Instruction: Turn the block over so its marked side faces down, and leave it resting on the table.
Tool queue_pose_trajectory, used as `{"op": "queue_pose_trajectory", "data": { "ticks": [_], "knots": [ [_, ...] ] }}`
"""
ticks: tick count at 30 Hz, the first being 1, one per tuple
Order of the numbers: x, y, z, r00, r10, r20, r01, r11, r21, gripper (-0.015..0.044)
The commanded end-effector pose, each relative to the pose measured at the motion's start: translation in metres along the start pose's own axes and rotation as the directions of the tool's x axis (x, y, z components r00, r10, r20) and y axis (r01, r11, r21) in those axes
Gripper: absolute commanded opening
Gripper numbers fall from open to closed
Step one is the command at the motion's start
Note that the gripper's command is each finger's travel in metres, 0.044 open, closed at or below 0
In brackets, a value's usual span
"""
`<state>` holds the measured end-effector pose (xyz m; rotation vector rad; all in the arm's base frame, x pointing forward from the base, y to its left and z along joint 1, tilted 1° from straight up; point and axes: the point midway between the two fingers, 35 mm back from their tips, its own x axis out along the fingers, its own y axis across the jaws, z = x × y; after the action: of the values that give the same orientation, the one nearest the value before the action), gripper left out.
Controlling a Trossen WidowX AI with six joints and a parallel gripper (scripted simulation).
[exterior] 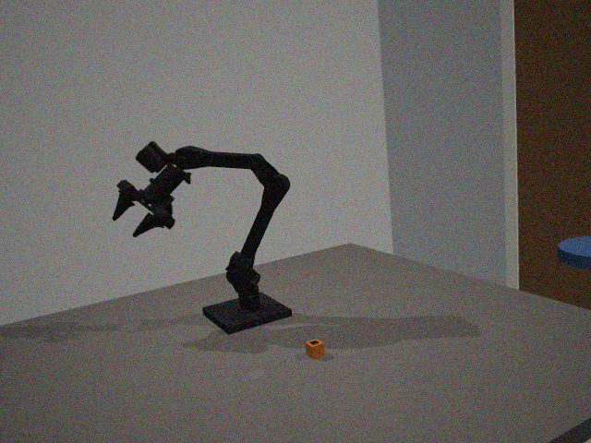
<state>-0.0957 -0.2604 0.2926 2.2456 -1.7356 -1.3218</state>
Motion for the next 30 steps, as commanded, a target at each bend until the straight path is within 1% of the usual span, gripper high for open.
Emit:
{"op": "queue_pose_trajectory", "data": {
  "ticks": [1,2,5,8,12,16,20,23,26,30],
  "knots": [
    [0.001,-0.001,-0.001,1.000,-0.006,-0.001,0.006,1.000,-0.011,0.0426],
    [0.005,-0.005,-0.004,1.000,-0.026,-0.004,0.025,0.999,-0.045,0.0440],
    [0.024,-0.027,-0.024,0.991,-0.134,-0.013,0.127,0.962,-0.241,0.0440],
    [0.041,-0.056,-0.044,0.970,-0.244,-0.011,0.214,0.869,-0.446,0.0440],
    [0.057,-0.099,-0.069,0.926,-0.378,0.010,0.281,0.669,-0.689,0.0440],
    [0.065,-0.148,-0.091,0.869,-0.493,0.051,0.279,0.402,-0.872,0.0440],
    [0.065,-0.201,-0.108,0.805,-0.584,0.110,0.205,0.098,-0.974,0.0440],
    [0.060,-0.242,-0.119,0.759,-0.635,0.145,0.095,-0.112,-0.989,0.0440],
    [0.050,-0.282,-0.125,0.714,-0.673,0.192,-0.034,-0.307,-0.951,0.0440],
    [0.033,-0.334,-0.125,0.659,-0.699,0.277,-0.216,-0.529,-0.821,0.0440]
  ]
}}
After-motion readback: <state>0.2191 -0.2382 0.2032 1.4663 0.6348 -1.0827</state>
